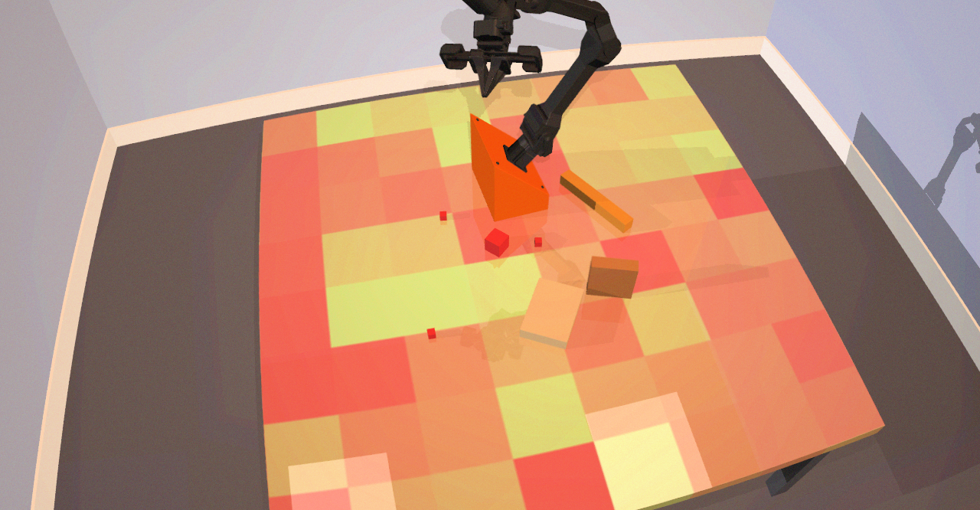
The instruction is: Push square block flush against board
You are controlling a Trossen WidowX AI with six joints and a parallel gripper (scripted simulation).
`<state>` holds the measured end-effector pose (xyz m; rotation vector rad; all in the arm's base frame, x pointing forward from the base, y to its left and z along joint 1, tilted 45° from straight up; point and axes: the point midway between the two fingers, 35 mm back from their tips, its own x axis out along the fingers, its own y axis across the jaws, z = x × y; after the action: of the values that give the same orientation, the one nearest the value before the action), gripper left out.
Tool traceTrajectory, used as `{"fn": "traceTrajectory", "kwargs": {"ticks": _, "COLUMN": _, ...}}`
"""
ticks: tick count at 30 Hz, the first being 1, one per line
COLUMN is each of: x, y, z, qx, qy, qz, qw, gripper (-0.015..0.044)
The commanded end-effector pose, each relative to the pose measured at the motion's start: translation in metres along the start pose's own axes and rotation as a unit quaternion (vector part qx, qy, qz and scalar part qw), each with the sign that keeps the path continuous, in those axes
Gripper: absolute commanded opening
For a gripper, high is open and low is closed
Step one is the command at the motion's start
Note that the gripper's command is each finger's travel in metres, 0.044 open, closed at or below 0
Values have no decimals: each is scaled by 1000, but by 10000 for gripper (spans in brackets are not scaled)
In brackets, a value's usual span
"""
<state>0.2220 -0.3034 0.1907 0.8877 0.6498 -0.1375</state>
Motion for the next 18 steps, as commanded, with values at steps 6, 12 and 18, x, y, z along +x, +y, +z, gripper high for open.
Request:
{"fn": "traceTrajectory", "kwargs": {"ticks": 6, "x": 80, "y": 71, "z": -40, "qx": 8, "qy": 137, "qz": 42, "qw": 990, "gripper": 0}}
{"fn": "traceTrajectory", "kwargs": {"ticks": 12, "x": 122, "y": 122, "z": -84, "qx": 4, "qy": 235, "qz": 55, "qw": 970, "gripper": 0}}
{"fn": "traceTrajectory", "kwargs": {"ticks": 18, "x": 151, "y": 169, "z": -139, "qx": -6, "qy": 331, "qz": 53, "qw": 942, "gripper": 0}}
